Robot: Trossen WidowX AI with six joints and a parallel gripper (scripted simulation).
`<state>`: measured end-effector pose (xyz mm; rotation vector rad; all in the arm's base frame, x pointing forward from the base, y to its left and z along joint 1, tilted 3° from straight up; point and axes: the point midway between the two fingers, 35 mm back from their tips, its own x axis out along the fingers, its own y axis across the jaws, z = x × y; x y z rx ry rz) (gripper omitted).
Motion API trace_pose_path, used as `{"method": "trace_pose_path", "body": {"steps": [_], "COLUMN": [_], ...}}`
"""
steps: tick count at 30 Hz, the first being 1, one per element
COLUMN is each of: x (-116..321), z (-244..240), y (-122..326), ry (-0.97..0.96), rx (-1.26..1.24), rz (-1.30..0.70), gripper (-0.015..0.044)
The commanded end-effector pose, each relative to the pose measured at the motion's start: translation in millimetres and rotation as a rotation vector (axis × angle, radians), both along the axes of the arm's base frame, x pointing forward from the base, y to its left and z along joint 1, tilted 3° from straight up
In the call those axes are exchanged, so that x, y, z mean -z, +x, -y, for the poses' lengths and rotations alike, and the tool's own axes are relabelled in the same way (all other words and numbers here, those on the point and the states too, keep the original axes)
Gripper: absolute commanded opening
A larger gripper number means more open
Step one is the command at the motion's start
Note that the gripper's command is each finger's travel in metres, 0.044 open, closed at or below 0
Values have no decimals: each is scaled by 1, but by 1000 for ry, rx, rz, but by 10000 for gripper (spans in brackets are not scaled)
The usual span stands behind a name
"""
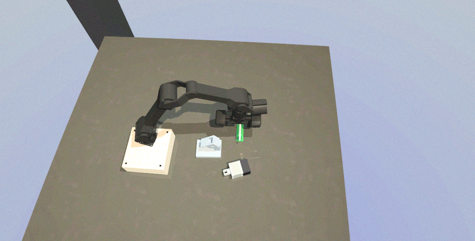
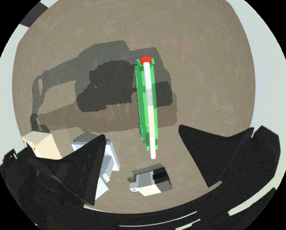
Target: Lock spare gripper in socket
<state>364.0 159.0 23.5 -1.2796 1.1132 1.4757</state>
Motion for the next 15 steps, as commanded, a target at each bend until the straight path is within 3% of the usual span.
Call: {"method": "trace_pose_path", "body": {"steps": [1,15], "x": [-11,-35], "z": [0,1], "y": [0,-3], "ry": [0,-7], "rx": [0,0], "rz": [1,-17], "gripper": [440,440]}}
